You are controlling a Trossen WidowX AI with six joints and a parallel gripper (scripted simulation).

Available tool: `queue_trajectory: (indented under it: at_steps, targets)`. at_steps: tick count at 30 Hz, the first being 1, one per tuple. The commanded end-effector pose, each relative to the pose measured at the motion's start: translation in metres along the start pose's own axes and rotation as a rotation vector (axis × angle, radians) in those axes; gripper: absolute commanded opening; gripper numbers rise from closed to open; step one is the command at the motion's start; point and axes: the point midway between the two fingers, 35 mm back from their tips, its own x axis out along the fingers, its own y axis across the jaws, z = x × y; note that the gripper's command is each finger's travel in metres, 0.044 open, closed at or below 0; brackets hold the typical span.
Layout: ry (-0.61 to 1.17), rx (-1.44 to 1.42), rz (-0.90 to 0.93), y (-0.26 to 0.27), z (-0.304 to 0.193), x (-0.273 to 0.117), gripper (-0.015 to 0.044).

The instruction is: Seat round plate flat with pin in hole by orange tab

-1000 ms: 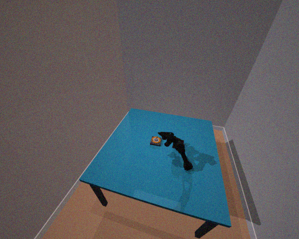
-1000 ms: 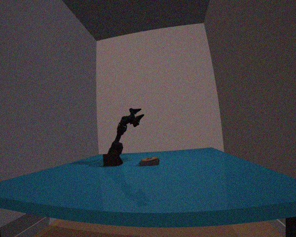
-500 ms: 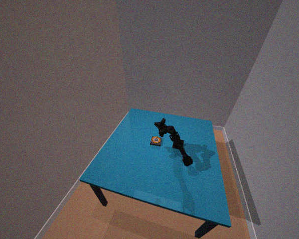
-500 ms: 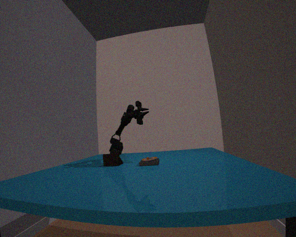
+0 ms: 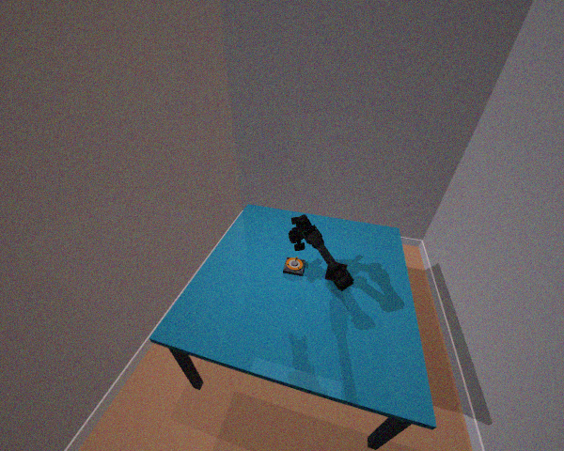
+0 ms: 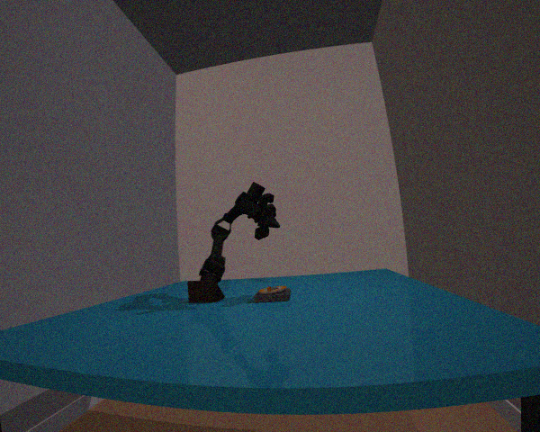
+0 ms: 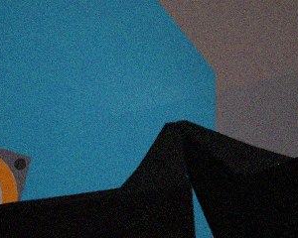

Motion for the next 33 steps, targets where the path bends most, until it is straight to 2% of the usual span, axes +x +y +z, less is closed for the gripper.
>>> queue_trajectory:
  at_steps: [1, 5, 10, 17, 24, 33]
  targets:
    - [0.140, 0.170, 0.196, 0.020, -0.029, 0.034, 0.0000]
    - [0.237, 0.273, 0.322, 0.036, -0.047, 0.051, 0.0000]
    - [0.446, 0.473, 0.571, 0.072, -0.080, 0.073, 0.0000]
    - [0.641, 0.636, 0.777, 0.104, -0.104, 0.079, 0.0000]
    - [0.648, 0.641, 0.784, 0.107, -0.106, 0.077, 0.0000]
    - [0.647, 0.642, 0.784, 0.136, -0.116, 0.097, 0.0000]
